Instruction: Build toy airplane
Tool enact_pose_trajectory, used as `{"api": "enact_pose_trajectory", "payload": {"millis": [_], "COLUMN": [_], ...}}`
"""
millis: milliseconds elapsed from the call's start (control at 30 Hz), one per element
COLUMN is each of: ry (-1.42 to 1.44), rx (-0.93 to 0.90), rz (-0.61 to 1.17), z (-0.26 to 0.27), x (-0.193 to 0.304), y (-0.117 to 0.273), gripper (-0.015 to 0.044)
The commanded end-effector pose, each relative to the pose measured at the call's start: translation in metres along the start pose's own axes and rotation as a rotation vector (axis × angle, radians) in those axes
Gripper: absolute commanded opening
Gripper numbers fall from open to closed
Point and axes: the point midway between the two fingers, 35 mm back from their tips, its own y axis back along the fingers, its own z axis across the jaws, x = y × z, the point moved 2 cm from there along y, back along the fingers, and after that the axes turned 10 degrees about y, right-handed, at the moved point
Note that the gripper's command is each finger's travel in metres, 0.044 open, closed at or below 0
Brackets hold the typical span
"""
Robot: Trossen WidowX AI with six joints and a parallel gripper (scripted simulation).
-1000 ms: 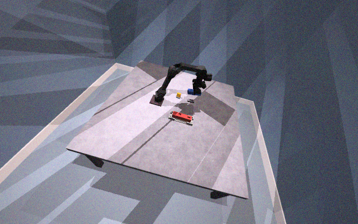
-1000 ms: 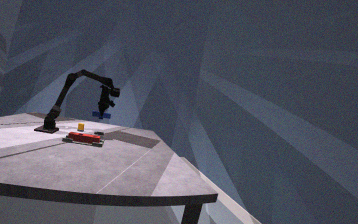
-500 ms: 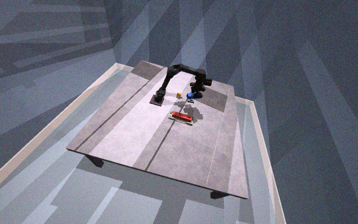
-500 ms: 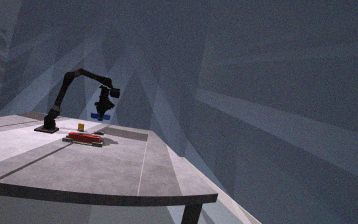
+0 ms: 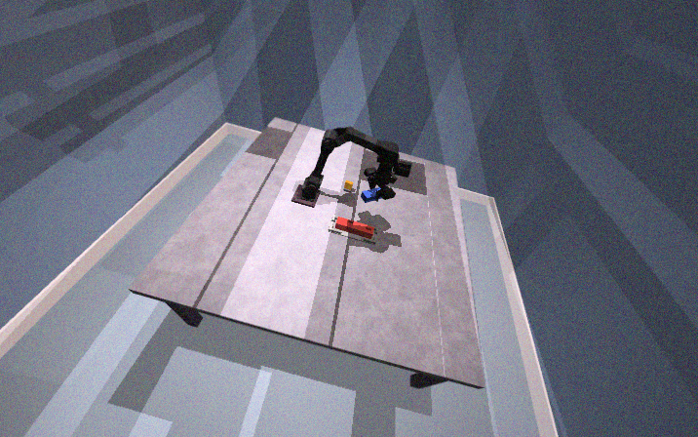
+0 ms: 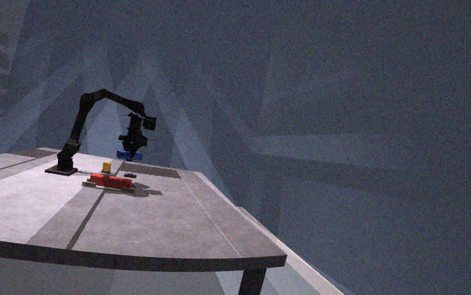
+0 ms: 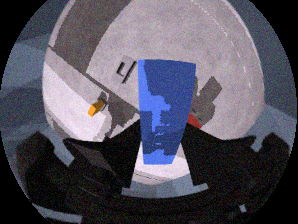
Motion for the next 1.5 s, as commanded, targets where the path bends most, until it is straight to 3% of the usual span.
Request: {"api": "enact_pose_trajectory", "payload": {"millis": [0, 1467], "ry": [0.056, 0.79], "rx": [0.009, 0.013], "rz": [-0.012, 0.008], "z": [-0.005, -0.034], "x": [0.01, 0.146], "y": [0.002, -0.025], "gripper": [0.0, 0.0]}}
